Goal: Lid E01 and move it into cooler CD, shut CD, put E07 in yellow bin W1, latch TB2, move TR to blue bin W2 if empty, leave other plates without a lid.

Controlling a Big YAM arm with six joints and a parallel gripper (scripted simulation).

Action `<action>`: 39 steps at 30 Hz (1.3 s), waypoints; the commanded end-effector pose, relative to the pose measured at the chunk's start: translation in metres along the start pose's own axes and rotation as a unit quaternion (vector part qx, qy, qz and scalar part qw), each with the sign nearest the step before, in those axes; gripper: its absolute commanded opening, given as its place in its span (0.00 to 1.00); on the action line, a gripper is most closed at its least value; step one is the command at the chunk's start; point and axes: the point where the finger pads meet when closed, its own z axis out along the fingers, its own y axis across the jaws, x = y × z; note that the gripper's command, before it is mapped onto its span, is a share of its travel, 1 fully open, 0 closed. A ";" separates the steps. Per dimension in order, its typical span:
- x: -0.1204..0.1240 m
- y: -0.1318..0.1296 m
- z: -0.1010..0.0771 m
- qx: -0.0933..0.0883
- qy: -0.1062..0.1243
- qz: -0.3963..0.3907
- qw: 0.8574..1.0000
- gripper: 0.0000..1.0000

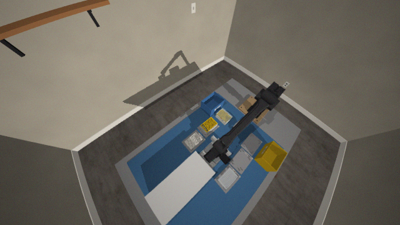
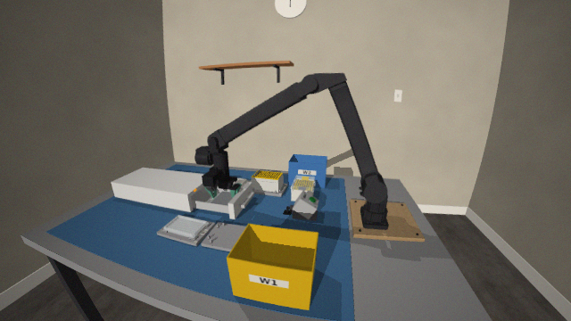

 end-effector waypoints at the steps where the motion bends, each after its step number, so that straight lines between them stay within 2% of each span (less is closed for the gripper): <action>1: 0.001 -0.015 -0.018 0.023 0.000 0.000 1.000 0.00; 4: 0.001 -0.015 -0.018 0.023 0.000 0.000 1.000 0.00; 5: 0.003 -0.006 -0.003 0.010 0.000 0.004 1.000 0.00; 39: 0.005 -0.005 -0.004 0.012 0.001 0.004 1.000 0.00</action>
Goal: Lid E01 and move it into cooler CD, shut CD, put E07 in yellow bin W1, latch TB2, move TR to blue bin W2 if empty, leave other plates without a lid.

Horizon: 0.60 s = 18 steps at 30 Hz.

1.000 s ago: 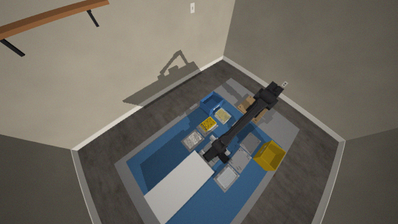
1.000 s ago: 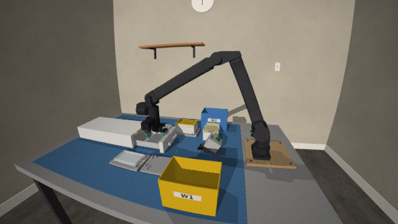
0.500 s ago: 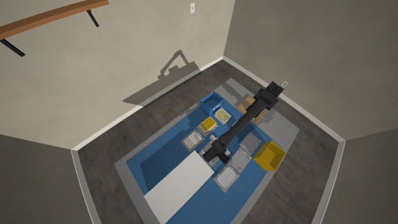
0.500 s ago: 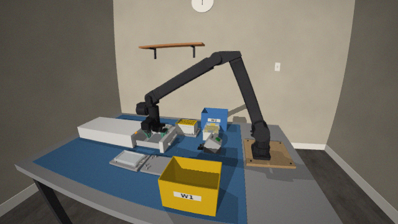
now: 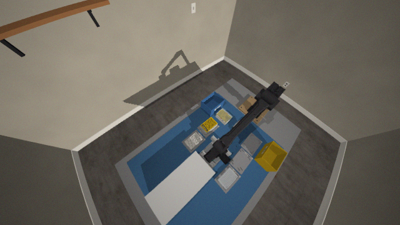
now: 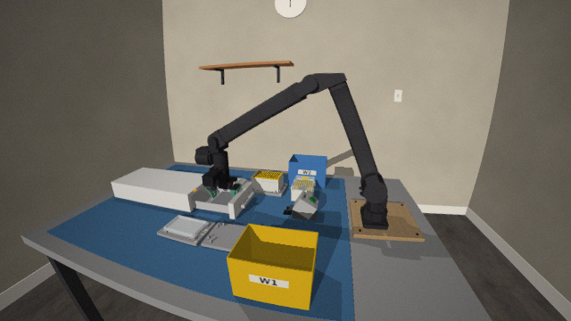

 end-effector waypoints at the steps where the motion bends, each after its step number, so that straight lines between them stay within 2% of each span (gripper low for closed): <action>1: 0.005 -0.005 -0.004 0.012 0.001 0.004 1.000 0.00; 18: 0.006 -0.004 -0.005 0.012 0.001 0.004 1.000 0.00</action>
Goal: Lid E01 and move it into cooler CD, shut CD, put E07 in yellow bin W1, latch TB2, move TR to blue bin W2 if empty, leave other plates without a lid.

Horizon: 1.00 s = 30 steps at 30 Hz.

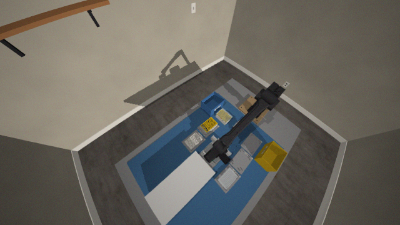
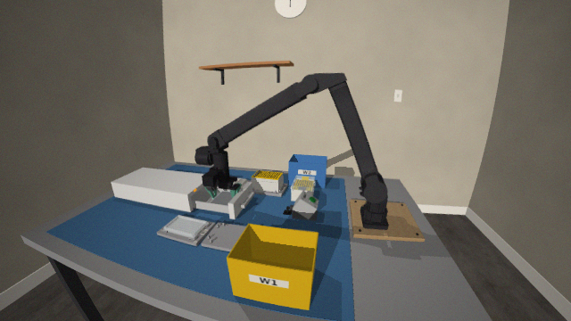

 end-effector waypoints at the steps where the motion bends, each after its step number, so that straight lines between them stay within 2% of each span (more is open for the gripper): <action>1: 0.006 -0.004 -0.005 0.011 0.001 0.004 1.000 0.00; 30: 0.008 -0.005 -0.007 0.014 0.001 0.003 1.000 0.00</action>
